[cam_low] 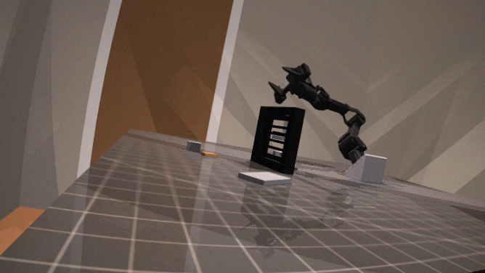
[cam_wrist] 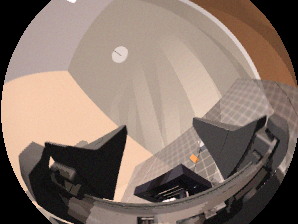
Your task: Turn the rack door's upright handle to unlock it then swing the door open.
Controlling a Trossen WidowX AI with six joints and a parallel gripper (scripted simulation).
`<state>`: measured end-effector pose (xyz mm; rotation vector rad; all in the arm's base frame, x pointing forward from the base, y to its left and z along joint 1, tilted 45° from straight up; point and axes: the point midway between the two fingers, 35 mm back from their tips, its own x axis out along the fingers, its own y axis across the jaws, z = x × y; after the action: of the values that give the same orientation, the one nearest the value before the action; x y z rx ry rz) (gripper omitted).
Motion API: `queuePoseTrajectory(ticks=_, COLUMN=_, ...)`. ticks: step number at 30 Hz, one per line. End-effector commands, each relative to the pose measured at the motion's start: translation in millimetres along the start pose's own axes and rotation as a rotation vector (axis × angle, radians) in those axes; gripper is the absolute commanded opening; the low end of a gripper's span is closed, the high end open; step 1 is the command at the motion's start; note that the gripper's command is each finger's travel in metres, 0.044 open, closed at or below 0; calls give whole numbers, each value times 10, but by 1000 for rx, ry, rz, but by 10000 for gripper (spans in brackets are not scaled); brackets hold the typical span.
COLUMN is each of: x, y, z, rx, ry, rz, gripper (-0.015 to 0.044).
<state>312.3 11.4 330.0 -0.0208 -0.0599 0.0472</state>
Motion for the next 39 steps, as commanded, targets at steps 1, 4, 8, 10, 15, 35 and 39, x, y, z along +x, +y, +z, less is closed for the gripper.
queuePoseTrajectory(ticks=1, x=3, y=1, z=-4, rx=1, ry=2, rz=0, gripper=374)
queuePoseTrajectory(ticks=4, x=47, y=21, z=-60, rx=15, ry=37, rz=-1, gripper=295)
queuePoseTrajectory(ticks=8, x=155, y=67, z=-219, rx=50, ry=138, rz=-10, gripper=285)
queuePoseTrajectory(ticks=10, x=205, y=89, z=-305, rx=66, ry=193, rz=-18, gripper=285)
queuePoseTrajectory(ticks=15, x=305, y=118, z=-529, rx=97, ry=346, rz=-60, gripper=285)
queuePoseTrajectory(ticks=35, x=322, y=233, z=-1286, rx=52, ry=904, rz=-290, gripper=285)
queuePoseTrajectory(ticks=39, x=276, y=248, z=-1383, rx=10, ry=999, rz=-344, gripper=285)
